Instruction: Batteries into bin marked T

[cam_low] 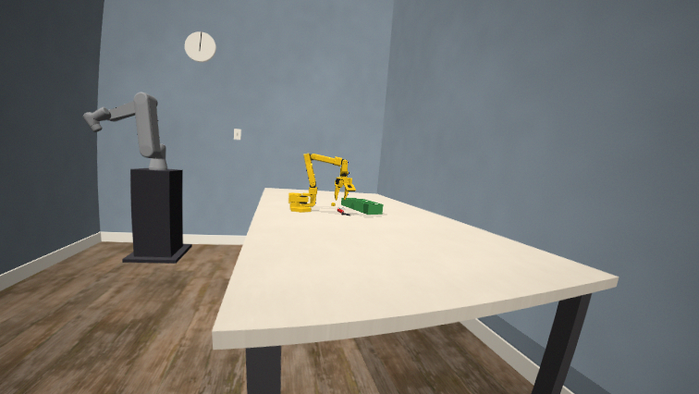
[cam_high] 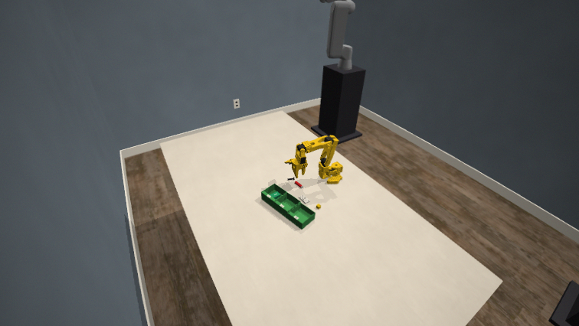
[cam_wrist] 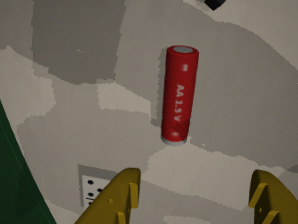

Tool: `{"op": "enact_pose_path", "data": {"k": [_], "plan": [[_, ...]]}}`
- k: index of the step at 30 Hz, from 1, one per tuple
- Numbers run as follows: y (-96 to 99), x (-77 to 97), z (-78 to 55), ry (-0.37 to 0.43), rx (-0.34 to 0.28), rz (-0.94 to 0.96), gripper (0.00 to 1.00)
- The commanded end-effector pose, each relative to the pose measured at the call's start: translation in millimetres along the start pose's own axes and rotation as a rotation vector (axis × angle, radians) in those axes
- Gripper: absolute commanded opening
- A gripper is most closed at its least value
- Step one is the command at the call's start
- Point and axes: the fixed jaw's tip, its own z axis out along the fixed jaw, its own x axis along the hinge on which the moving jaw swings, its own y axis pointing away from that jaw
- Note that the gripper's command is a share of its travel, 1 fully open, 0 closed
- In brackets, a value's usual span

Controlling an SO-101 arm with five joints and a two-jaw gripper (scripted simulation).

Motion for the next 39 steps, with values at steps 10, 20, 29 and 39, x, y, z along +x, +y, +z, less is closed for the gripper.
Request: {"op": "enact_pose_path", "data": {"k": [10,20,29,39], "plan": [[1.9,-2.2,-1.6,-0.007,-0.019,0.016,0.21],[2.7,-2.5,3.4,-0.007,-0.019,0.016,0.21],[4.0,-3.0,14.7,-0.007,-0.019,0.016,0.21],[4.0,-3.0,34.9,-0.007,-0.019,0.016,0.21]]}}
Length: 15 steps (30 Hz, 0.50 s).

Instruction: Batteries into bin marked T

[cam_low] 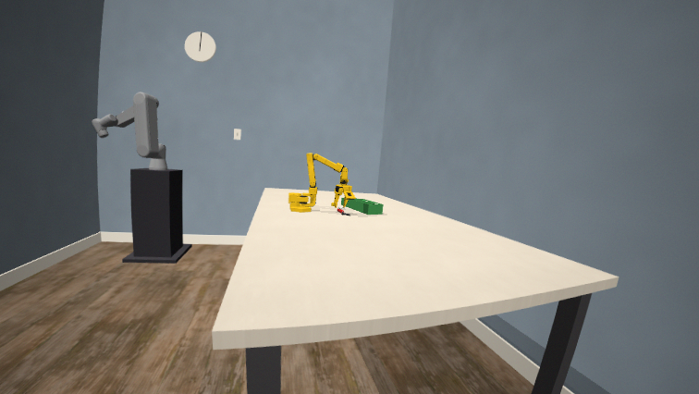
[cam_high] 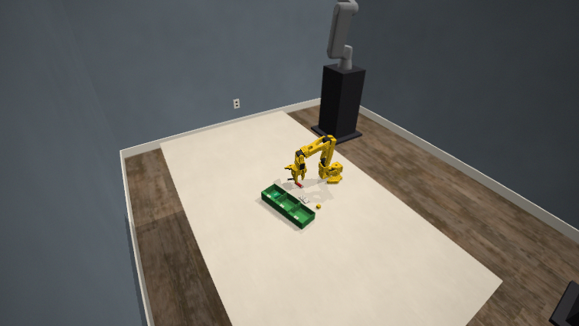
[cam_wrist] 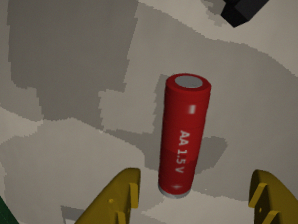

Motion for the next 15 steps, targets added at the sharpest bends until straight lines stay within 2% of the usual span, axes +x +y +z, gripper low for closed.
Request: {"op": "enact_pose_path", "data": {"k": [1,15], "plan": [[4.1,-3.0,3.0,-0.013,-0.034,0.015,0.21],[2.8,-2.5,14.5,-0.013,-0.034,0.015,0.21]]}}
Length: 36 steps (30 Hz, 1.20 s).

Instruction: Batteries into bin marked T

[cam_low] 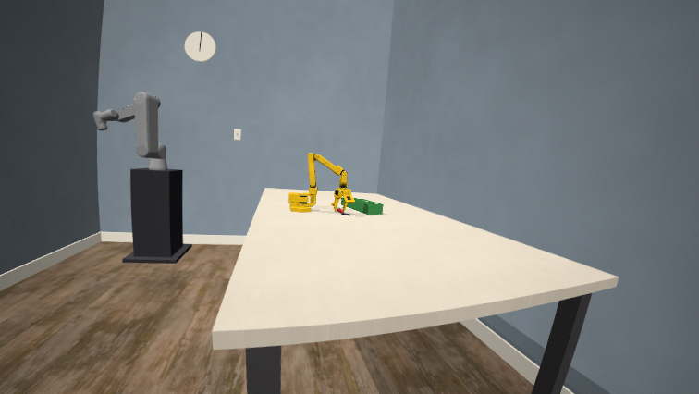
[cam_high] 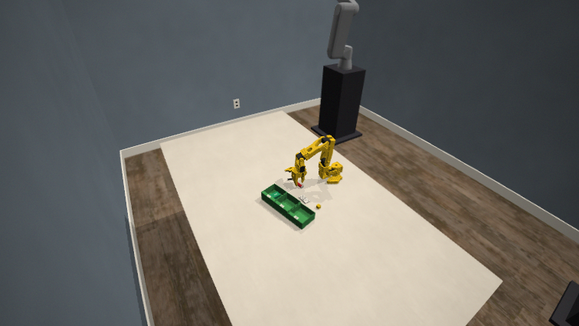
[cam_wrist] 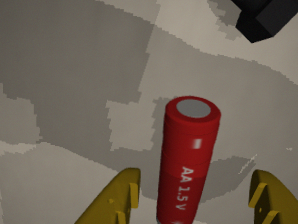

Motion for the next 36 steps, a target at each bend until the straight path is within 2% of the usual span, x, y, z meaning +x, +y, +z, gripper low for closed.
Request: {"op": "enact_pose_path", "data": {"k": [1,6,7,27,36], "plan": [[2.9,-2.5,-1.0,-0.008,-0.024,0.015,0.21],[2.9,-2.5,-0.9,-0.008,-0.024,0.015,0.21],[-0.2,-1.2,3.3,0.002,0.004,0.015,0.21],[-0.2,-1.2,3.3,0.002,0.004,0.015,0.21],[-0.2,-1.2,3.3,0.002,0.004,0.015,0.18]]}}
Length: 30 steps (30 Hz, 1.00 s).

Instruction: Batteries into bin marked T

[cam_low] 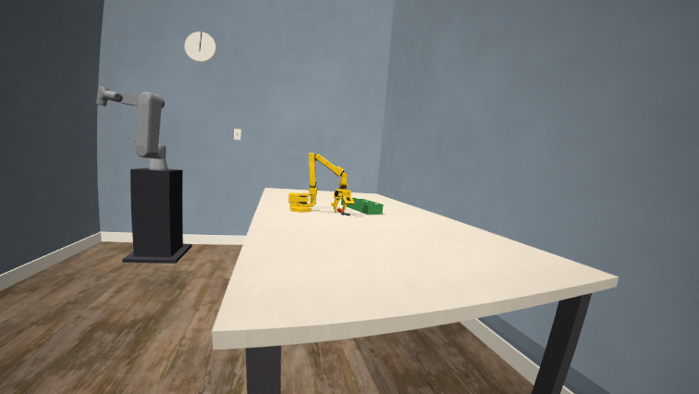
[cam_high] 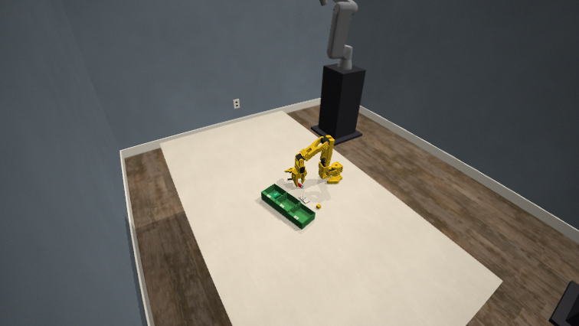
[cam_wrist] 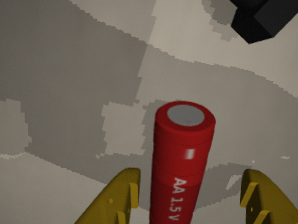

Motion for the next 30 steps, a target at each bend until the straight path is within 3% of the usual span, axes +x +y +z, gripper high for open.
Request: {"op": "enact_pose_path", "data": {"k": [1,30], "plan": [[2.2,-2.2,-1.6,-0.006,-0.019,0.015,0.18],[2.2,-2.1,-1.6,-0.006,-0.019,0.015,0.00]]}}
